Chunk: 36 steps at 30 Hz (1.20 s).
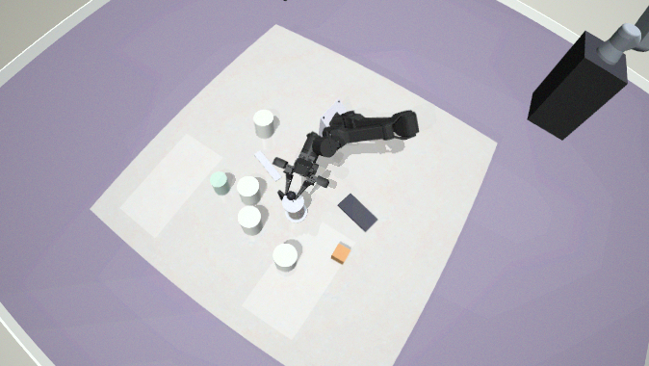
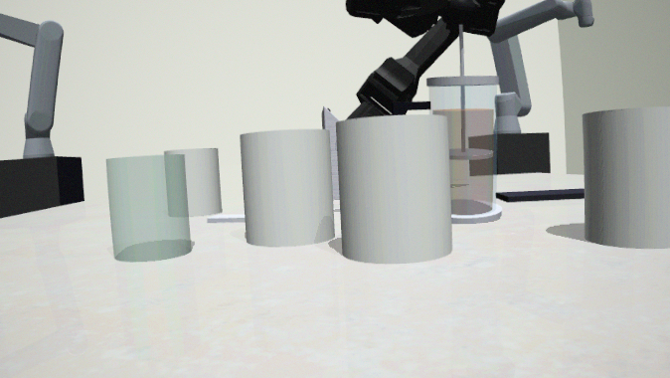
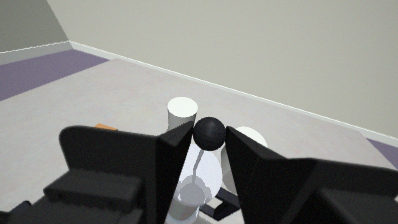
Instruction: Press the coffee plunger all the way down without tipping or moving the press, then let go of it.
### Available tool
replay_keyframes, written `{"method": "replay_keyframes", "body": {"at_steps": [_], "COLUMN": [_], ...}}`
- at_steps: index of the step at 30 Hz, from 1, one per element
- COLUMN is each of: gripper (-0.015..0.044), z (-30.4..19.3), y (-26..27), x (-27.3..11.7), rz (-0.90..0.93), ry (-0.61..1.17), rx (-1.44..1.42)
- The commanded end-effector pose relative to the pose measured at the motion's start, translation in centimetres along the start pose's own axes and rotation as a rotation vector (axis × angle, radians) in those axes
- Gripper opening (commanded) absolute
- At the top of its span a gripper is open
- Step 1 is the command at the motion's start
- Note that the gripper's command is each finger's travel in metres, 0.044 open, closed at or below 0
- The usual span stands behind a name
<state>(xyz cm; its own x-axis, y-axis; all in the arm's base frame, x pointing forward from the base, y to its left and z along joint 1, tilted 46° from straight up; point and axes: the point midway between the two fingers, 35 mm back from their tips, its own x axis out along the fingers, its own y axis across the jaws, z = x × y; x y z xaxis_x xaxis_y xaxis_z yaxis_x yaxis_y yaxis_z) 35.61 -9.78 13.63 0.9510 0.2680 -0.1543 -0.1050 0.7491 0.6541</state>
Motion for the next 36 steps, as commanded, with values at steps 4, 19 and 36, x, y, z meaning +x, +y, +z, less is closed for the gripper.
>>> {"method": "replay_keyframes", "body": {"at_steps": [4, 19, 36], "gripper": [0.0123, 0.0123, 0.0123], "z": [-3.6, -3.1, -2.9], "y": [0.3, 0.0, -0.2], "x": [1.4, 1.9, 2.2], "rz": [0.024, 0.024, 0.024], "ry": [0.084, 0.084, 0.084], "rx": [0.059, 0.058, 0.058]}}
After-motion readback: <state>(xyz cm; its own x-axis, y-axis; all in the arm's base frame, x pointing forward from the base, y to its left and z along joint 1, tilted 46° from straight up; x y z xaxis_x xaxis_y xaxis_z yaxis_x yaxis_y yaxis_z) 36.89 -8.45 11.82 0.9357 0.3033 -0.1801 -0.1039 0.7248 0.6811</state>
